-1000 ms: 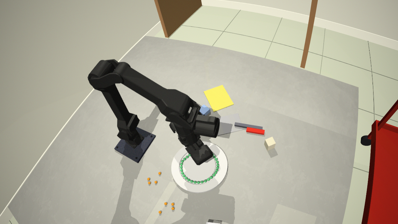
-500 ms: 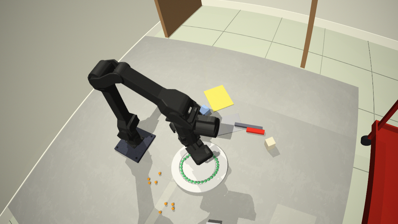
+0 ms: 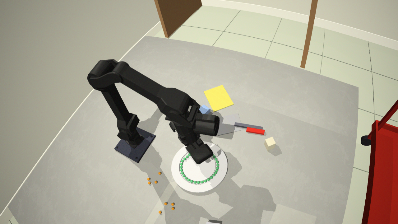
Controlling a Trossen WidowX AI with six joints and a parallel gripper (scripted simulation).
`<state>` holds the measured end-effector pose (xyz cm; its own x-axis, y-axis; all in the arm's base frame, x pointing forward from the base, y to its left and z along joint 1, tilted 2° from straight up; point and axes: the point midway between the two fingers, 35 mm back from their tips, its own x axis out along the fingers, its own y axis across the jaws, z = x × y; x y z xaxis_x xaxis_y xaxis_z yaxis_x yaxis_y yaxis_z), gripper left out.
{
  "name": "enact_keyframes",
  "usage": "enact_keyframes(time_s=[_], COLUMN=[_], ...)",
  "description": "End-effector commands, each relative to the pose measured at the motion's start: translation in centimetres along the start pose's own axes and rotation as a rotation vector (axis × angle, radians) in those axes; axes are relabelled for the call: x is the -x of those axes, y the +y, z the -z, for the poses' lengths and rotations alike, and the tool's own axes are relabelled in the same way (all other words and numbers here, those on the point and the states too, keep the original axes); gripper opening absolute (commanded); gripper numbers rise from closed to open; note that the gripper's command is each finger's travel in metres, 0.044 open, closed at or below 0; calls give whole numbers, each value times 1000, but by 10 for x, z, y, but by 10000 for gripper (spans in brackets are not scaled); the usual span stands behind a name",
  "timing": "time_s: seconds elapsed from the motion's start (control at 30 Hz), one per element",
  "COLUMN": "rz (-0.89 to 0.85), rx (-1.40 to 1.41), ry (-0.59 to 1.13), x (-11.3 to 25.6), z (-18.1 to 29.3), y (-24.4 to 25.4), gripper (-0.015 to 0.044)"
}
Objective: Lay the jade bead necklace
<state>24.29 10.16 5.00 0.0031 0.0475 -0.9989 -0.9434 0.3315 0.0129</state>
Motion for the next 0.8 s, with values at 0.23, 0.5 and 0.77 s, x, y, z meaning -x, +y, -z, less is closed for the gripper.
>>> enact_keyframes(time_s=[0.23,0.5,0.77], rz=[-1,-1,-2], rx=[0,0,-6], ry=[1,1,5], x=[-3,-2,4], z=[0,0,0], y=[1,1,1], gripper=[131,341,440])
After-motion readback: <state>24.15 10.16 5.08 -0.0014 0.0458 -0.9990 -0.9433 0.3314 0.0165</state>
